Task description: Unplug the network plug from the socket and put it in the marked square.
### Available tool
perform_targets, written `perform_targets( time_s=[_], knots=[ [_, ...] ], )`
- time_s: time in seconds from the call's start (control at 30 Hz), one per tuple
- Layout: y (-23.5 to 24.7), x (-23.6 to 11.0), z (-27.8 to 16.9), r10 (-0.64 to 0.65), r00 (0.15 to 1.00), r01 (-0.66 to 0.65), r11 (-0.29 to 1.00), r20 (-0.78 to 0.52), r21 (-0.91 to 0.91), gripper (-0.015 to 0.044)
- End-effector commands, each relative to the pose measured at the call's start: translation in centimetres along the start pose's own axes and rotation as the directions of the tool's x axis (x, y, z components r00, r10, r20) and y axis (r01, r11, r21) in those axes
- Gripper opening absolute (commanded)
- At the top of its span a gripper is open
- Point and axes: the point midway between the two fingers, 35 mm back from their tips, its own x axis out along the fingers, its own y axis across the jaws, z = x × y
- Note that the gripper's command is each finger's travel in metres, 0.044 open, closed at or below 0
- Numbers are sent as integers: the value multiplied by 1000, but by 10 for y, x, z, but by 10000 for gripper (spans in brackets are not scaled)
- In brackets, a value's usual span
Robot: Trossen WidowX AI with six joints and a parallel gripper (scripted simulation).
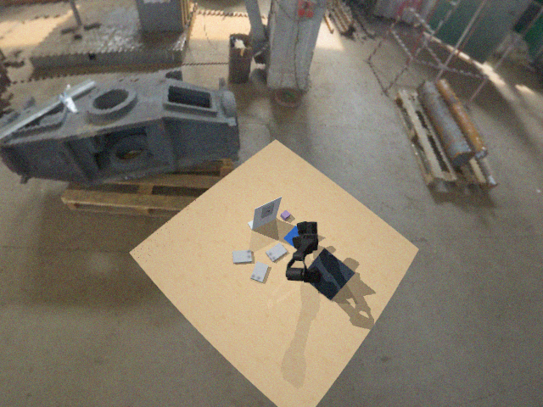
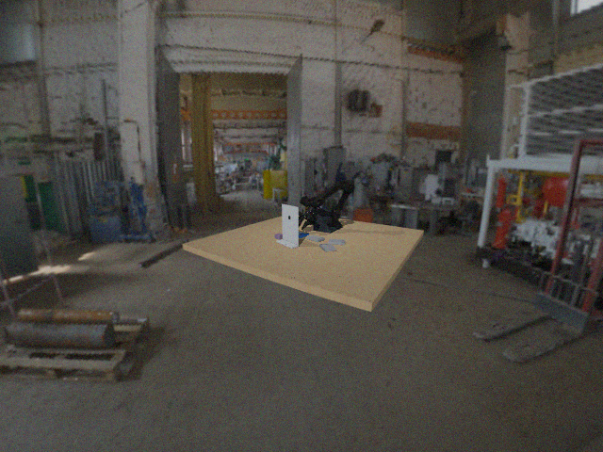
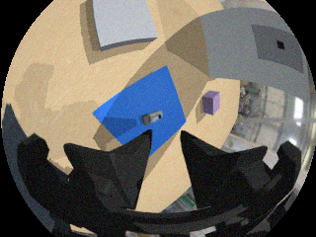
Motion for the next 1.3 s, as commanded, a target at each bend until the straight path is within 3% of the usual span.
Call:
perform_targets(
  time_s=[0.0,1.27],
  knots=[
    [-6,-5,0,-6,1000,6,1000,1,-5,156],
    [-37,-55,-1,-5,1000,5,1000,-1,-5,156]
  ],
)
